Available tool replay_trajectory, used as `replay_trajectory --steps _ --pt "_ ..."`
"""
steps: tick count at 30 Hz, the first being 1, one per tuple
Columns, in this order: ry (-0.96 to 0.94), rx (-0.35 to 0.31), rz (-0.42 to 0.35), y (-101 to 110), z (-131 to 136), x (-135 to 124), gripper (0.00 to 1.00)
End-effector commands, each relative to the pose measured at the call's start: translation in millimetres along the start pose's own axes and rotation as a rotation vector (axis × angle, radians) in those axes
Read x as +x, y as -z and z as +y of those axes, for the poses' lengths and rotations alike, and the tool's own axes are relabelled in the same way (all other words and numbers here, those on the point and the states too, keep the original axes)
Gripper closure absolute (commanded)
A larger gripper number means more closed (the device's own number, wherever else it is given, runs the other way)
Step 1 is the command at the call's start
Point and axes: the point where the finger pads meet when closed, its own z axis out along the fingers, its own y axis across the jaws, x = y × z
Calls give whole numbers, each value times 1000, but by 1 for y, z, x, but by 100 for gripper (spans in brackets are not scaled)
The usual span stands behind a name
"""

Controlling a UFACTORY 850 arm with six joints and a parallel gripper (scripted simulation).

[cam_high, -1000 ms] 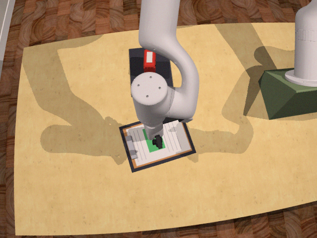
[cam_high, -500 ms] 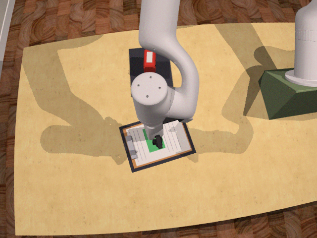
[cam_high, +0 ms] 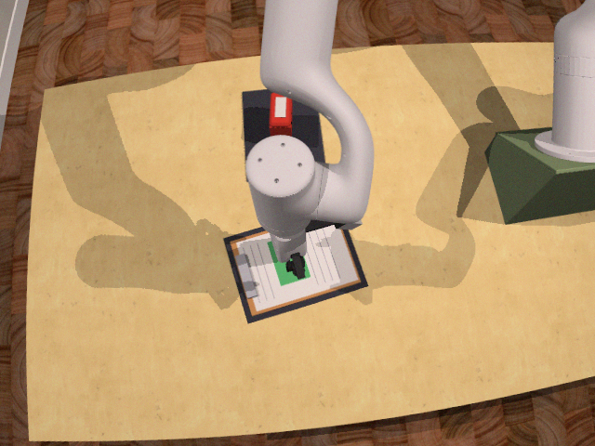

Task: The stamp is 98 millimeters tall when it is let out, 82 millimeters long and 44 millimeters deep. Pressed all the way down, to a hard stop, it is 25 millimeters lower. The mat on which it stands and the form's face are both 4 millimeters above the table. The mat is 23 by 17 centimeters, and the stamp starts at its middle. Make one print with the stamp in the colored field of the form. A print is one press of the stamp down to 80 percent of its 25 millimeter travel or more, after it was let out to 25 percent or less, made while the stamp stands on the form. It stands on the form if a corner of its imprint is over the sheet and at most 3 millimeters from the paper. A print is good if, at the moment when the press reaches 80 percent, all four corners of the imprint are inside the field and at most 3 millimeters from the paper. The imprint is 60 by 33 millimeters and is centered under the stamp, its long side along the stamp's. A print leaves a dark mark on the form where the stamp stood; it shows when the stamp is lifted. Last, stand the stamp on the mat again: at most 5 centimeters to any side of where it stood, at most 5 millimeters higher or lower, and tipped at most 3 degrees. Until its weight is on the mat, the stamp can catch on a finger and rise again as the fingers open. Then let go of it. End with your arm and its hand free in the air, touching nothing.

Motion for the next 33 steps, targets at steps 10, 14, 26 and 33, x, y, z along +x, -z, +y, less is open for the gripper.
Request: replay_trajectory --steps 10,14,26,33 --pt "24 0 -2 2 0 -1 0" --pt "153 1 -2 11 0 -1 0" --pt "691 7 -11 55 0 -1 0" --pt "929 13 -19 73 0 -1 0"
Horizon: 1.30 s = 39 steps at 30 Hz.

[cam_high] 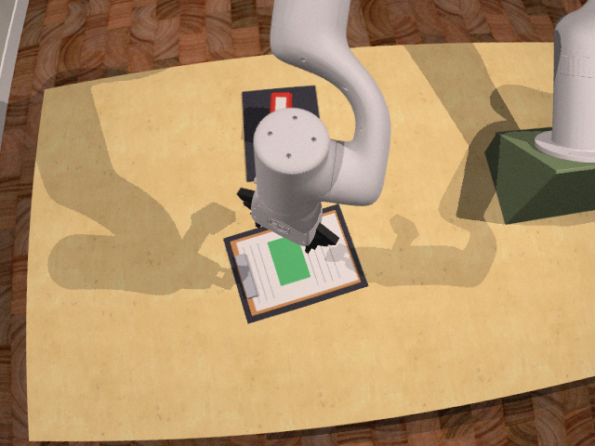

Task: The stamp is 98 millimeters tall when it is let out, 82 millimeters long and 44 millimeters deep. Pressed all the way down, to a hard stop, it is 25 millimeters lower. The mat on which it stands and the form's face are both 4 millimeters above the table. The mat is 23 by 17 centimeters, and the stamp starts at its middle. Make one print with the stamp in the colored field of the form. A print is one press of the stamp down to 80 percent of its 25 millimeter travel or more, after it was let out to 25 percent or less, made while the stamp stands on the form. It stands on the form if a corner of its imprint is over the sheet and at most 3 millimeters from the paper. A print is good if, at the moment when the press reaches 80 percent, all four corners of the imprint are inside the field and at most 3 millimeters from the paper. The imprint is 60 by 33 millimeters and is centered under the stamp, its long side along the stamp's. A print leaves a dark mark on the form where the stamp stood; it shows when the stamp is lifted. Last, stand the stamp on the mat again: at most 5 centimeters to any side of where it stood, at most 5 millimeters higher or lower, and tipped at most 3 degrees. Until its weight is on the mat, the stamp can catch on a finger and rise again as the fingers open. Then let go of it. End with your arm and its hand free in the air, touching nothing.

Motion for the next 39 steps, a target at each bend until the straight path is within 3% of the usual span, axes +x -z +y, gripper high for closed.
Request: replay_trajectory --steps 1,6,10,11,21,26,32,34,39 --pt "276 -33 11 12 0 0 0" --pt "468 -48 14 16 0 0 0" --pt "468 -48 14 16 0 0 0" --pt "468 -48 14 16 0 0 13" --pt "468 -48 14 12 -11 18 13" --pt "468 -48 14 5 -35 57 13" --pt "469 -48 14 -10 -78 131 13" --pt "469 -48 14 -10 -78 131 13" --pt "469 -48 14 -24 -118 198 13"
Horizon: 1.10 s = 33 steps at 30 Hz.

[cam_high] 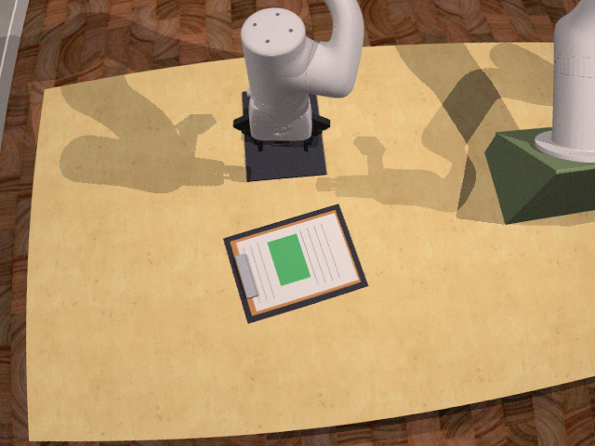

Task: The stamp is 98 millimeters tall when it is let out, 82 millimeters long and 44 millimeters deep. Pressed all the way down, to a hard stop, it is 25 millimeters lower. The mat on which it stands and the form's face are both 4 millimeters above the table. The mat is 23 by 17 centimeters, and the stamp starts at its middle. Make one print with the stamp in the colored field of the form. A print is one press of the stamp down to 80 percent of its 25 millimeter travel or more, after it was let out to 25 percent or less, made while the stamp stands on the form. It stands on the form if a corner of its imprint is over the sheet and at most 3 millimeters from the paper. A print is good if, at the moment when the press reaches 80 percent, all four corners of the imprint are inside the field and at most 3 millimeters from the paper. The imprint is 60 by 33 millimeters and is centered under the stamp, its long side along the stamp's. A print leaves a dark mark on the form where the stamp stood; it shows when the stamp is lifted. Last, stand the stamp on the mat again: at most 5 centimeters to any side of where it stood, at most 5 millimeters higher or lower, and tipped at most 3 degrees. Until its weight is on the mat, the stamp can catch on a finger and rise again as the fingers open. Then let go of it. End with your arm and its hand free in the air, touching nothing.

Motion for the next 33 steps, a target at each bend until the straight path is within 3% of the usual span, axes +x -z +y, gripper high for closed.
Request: replay_trajectory --steps 1,5,9,24,33 --pt "-1 8 -7 -10 -8 68 13" --pt "-1 8 -7 -17 -11 108 13" --pt "-1 8 -7 -20 -12 124 13" --pt "-1 8 -7 -21 -12 126 13" --pt "-1 8 -7 -35 -12 126 13"
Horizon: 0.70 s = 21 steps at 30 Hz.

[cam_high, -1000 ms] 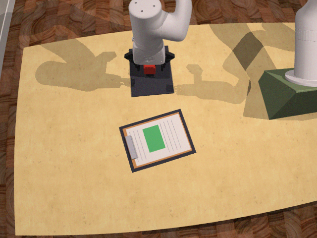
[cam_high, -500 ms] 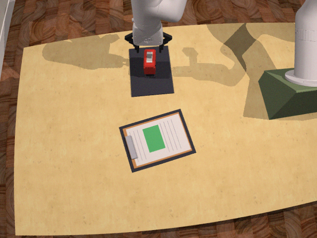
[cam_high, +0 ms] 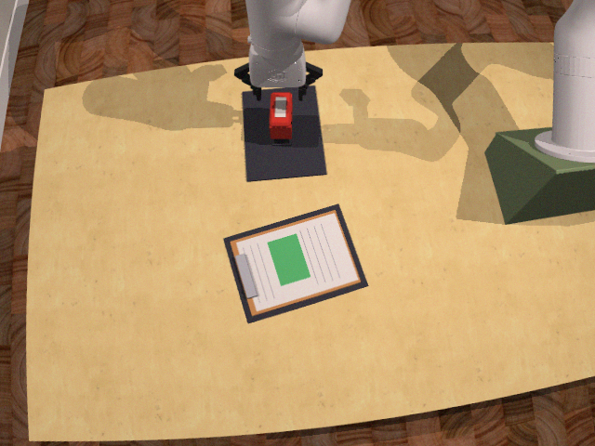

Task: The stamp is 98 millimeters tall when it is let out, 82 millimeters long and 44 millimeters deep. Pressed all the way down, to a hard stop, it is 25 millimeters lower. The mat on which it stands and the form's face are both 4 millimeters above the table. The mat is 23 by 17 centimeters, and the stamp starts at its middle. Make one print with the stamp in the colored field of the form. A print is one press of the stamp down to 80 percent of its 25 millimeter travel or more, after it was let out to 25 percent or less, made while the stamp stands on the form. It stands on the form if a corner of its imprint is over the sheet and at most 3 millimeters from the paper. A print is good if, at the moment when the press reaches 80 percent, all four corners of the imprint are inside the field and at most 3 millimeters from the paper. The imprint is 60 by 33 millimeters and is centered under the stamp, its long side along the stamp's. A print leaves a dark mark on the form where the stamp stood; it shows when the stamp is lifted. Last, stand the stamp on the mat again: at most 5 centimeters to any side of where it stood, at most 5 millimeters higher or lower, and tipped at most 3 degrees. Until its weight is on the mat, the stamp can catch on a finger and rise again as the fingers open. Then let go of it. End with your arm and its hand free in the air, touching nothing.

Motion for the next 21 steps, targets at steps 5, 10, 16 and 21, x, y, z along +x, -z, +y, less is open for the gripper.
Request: replay_trajectory --steps 5,10,16,21 --pt "0 1 0 -28 -1 0 13" --pt "0 1 0 -52 -1 0 13" --pt "0 1 0 -70 -1 0 13" --pt "0 1 0 -86 -1 0 13"
